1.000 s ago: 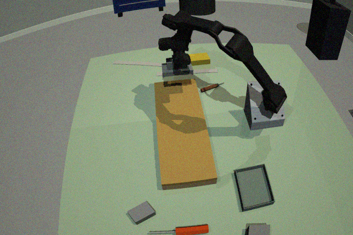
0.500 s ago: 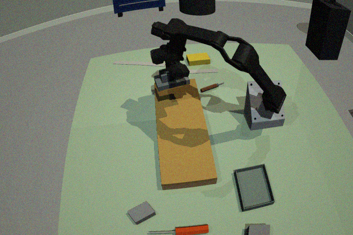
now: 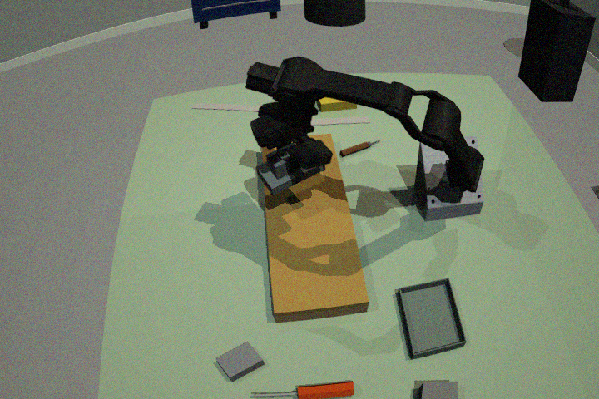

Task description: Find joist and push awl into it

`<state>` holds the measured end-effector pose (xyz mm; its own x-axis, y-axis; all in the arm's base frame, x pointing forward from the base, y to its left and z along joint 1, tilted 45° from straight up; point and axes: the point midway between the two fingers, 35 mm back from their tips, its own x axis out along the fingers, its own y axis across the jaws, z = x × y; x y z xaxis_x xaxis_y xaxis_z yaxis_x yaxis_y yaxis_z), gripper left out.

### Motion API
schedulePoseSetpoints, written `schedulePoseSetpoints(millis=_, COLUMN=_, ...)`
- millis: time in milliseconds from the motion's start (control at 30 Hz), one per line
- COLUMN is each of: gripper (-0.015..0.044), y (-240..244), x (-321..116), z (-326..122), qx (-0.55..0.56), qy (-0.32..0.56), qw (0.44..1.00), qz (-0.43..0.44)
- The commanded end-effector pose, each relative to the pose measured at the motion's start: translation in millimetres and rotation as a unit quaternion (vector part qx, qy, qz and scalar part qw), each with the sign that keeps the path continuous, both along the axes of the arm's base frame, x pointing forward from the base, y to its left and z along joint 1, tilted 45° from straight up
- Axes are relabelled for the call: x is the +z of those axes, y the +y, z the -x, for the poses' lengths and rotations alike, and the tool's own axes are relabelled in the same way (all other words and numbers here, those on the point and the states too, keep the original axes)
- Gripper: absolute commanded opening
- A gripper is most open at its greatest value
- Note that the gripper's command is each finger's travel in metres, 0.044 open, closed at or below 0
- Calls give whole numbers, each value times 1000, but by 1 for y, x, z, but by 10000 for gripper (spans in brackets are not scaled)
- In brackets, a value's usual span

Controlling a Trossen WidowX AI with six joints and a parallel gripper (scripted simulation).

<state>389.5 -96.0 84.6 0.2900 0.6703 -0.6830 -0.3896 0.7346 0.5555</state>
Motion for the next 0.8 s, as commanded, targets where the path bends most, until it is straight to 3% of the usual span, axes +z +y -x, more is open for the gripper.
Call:
schedulePoseSetpoints(millis=0, gripper=0, y=16, x=20, z=0, qx=18, qy=-27, qw=999, qz=7)
schedulePoseSetpoints(millis=767, gripper=0, y=141, x=112, z=46, qx=165, qy=-154, qw=974, qz=22)
